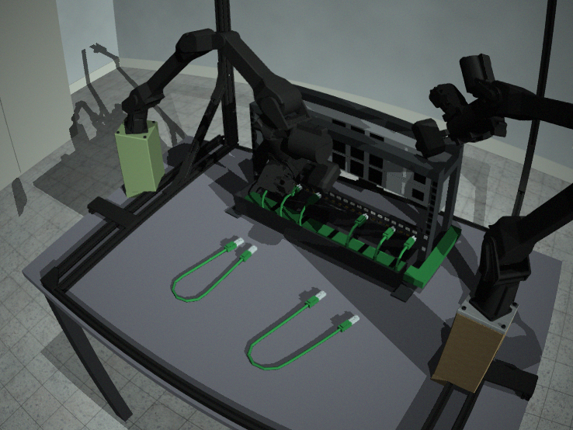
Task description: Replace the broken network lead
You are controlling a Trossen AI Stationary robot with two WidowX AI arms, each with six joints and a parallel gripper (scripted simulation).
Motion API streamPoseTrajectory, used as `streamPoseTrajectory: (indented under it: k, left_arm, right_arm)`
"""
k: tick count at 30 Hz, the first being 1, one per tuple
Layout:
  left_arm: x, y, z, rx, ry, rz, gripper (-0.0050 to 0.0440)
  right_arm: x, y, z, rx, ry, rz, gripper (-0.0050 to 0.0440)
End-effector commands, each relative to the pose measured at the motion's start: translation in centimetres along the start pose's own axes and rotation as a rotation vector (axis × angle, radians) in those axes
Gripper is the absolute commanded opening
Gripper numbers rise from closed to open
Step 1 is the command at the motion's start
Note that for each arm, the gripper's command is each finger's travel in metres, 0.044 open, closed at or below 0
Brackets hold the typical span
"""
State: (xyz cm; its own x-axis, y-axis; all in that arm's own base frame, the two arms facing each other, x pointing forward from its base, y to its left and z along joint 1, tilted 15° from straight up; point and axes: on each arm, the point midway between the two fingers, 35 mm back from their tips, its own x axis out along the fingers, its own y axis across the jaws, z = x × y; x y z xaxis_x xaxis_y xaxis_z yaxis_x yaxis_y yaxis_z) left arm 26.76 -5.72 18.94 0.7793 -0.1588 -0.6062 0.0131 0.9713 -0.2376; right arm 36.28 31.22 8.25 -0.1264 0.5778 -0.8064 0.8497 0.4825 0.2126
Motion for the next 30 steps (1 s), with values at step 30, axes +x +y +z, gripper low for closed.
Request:
streamPoseTrajectory:
  k: [30]
  left_arm:
    - [0.0,0.0,0.0,0.0,0.0,0.0,0.044]
  right_arm:
    - [6.0,0.5,0.4,0.014,-0.01,0.008,0.0176]
